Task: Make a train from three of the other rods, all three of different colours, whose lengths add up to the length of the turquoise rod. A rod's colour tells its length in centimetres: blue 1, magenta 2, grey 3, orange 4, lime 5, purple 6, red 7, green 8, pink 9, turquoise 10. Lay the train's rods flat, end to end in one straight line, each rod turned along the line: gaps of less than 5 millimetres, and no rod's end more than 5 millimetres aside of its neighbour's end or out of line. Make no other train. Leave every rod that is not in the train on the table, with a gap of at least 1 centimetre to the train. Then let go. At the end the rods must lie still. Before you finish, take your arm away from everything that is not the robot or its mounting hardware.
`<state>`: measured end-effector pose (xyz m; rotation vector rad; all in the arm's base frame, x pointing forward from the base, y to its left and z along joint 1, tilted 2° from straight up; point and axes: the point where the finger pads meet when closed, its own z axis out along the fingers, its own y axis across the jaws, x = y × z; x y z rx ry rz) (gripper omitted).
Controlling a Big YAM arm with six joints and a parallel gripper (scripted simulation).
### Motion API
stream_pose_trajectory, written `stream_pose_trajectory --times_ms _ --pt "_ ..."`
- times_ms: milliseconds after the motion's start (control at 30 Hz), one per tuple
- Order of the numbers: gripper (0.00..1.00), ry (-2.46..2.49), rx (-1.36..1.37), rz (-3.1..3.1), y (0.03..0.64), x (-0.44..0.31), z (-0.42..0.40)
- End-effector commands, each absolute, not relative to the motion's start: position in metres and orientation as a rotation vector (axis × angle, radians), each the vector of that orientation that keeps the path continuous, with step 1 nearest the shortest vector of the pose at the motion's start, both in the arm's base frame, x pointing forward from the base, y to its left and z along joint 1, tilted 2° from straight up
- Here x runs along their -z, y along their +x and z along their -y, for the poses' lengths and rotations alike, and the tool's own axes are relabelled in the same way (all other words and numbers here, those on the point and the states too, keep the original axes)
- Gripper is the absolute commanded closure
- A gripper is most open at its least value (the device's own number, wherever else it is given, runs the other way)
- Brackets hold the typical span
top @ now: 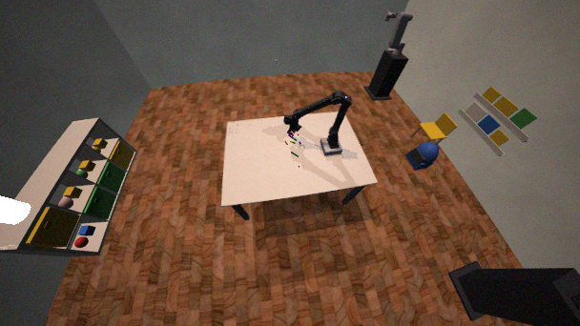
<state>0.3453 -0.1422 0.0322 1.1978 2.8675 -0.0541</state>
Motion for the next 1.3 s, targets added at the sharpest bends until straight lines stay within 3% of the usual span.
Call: stream_pose_trajectory --times_ms 0,833,1267 --pt "0.00 1.190 0.051 -2.842 0.363 -0.038 0.145" --pt "0.00 1.178 0.051 -2.847 0.363 -0.038 0.145" --pt "0.00 0.762 0.063 -2.983 0.373 -0.042 0.140"
